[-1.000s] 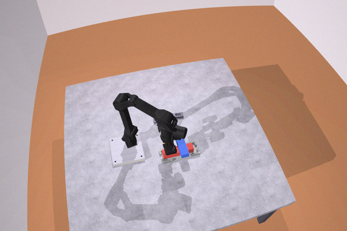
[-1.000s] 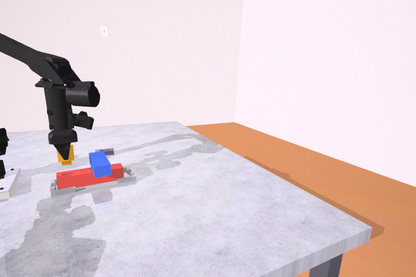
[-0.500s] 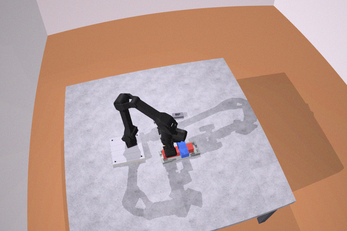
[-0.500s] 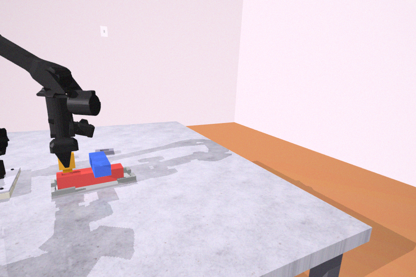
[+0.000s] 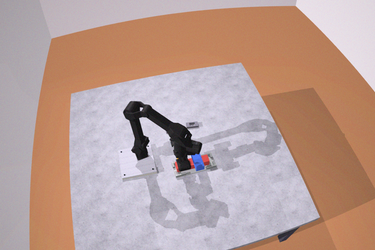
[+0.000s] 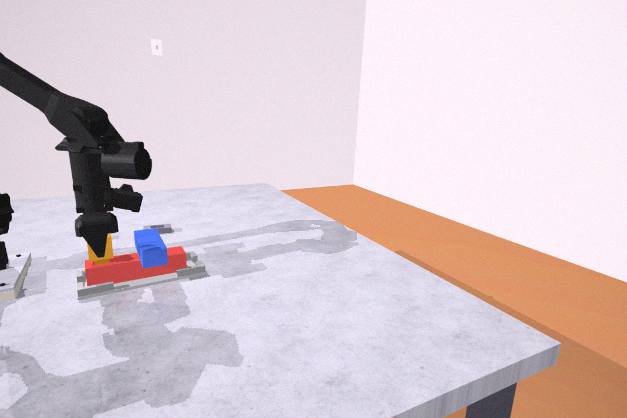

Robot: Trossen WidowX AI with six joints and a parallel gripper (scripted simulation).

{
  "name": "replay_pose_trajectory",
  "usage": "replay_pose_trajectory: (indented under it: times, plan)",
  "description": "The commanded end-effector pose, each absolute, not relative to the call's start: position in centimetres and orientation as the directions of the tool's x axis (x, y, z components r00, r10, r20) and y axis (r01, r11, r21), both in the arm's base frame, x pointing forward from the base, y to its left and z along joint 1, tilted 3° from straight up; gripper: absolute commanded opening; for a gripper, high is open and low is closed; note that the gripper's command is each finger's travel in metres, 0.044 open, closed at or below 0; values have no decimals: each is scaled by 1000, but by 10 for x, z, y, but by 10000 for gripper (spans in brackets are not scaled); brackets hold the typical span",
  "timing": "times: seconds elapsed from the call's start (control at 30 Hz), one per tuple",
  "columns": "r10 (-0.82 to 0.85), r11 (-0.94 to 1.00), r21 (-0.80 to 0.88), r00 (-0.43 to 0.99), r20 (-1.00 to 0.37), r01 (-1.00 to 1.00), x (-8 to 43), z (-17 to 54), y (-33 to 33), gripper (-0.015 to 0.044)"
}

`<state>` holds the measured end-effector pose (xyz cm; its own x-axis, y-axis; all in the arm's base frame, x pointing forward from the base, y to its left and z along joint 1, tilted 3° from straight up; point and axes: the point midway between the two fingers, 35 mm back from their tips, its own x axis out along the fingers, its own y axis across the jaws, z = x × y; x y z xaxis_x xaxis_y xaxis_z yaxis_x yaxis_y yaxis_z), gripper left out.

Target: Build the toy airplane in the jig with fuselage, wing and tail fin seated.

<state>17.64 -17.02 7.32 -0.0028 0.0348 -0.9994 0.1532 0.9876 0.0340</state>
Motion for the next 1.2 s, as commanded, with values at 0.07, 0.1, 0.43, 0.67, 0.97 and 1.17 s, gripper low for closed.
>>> replay_pose_trajectory:
  times: [0.07, 0.1, 0.43, 0.67, 0.97, 1.17]
  plan:
    - [34, 988, 34, -2, -999, 153, 177, 74, -170, 26]
    - [34, 988, 34, -2, -999, 153, 177, 74, -170, 53]
    - [34, 988, 34, -2, -999, 153, 177, 74, -170, 260]
    - [34, 988, 33, -2, -999, 153, 177, 76, -171, 260]
    - [29, 988, 28, -4, -1000, 149, 177, 164, -173, 260]
    - [28, 988, 28, -4, -1000, 149, 180, 164, -175, 260]
